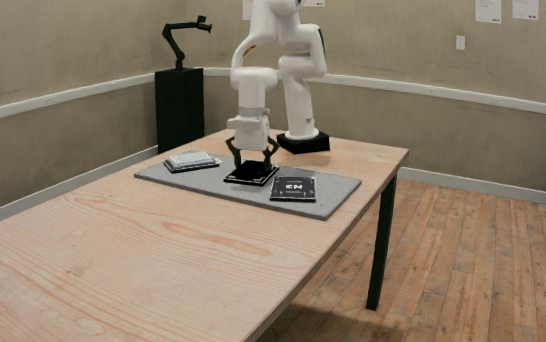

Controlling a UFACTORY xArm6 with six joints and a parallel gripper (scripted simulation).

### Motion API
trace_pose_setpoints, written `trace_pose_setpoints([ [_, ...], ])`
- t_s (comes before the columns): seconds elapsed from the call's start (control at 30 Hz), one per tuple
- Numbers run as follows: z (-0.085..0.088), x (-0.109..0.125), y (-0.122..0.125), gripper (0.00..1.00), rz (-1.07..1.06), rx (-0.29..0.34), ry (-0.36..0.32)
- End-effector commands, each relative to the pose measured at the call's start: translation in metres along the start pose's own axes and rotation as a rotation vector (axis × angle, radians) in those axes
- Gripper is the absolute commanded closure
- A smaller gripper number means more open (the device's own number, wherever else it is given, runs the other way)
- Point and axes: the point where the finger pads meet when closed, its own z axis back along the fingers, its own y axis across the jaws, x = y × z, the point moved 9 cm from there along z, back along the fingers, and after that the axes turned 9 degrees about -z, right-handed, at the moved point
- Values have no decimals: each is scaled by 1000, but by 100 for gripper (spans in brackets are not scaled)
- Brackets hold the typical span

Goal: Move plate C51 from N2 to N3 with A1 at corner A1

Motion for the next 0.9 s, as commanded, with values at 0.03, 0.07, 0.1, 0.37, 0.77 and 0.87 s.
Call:
trace_pose_setpoints([
  [0.03,1,-1,0,100,0,0,4],
  [0.07,1,-1,0,100,0,0,4],
  [0.1,0,-1,0,0,0,0,4],
  [0.37,0,-1,0,0,0,0,4],
  [0.77,0,-1,0,0,0,0,4],
  [0.87,0,-1,0,0,0,0,4],
])
